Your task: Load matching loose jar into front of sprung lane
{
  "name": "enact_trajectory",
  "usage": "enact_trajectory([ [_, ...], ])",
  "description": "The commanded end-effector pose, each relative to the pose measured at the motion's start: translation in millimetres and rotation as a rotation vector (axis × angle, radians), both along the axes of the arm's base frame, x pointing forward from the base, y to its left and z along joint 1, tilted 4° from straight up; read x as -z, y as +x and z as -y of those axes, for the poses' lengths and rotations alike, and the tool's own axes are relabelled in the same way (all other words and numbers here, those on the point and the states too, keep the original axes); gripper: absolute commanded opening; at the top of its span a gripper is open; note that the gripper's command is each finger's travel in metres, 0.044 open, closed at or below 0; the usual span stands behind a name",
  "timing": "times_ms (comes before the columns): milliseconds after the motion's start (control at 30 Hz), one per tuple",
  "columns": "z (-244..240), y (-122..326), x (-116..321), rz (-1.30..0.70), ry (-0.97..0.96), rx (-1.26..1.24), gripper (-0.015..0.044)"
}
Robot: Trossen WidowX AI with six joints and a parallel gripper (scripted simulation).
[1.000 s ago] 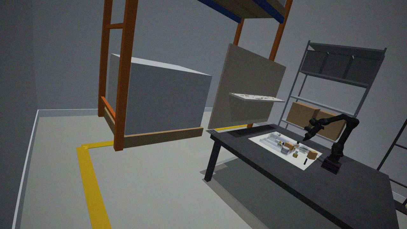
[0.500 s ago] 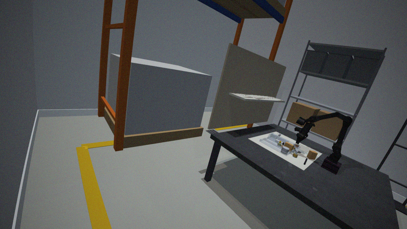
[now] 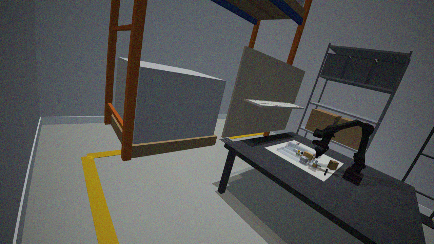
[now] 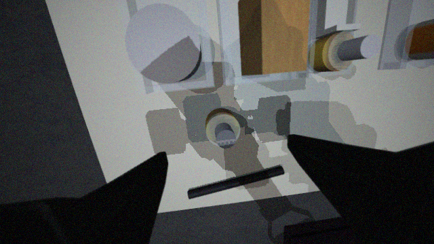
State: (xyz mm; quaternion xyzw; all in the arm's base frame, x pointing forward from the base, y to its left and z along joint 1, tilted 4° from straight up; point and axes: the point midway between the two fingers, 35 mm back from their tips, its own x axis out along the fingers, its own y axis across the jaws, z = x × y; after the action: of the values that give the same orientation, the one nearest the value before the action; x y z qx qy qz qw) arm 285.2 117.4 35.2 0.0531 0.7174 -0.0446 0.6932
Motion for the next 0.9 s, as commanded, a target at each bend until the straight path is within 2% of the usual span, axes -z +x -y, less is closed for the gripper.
enact_trajectory([
  [0, 0.6, -7.2, 22.5, -0.022, -0.016, 0.006, 0.0440],
  [867, 0.1, -7.8, 57.8, -0.022, -0.016, 0.006, 0.0440],
])
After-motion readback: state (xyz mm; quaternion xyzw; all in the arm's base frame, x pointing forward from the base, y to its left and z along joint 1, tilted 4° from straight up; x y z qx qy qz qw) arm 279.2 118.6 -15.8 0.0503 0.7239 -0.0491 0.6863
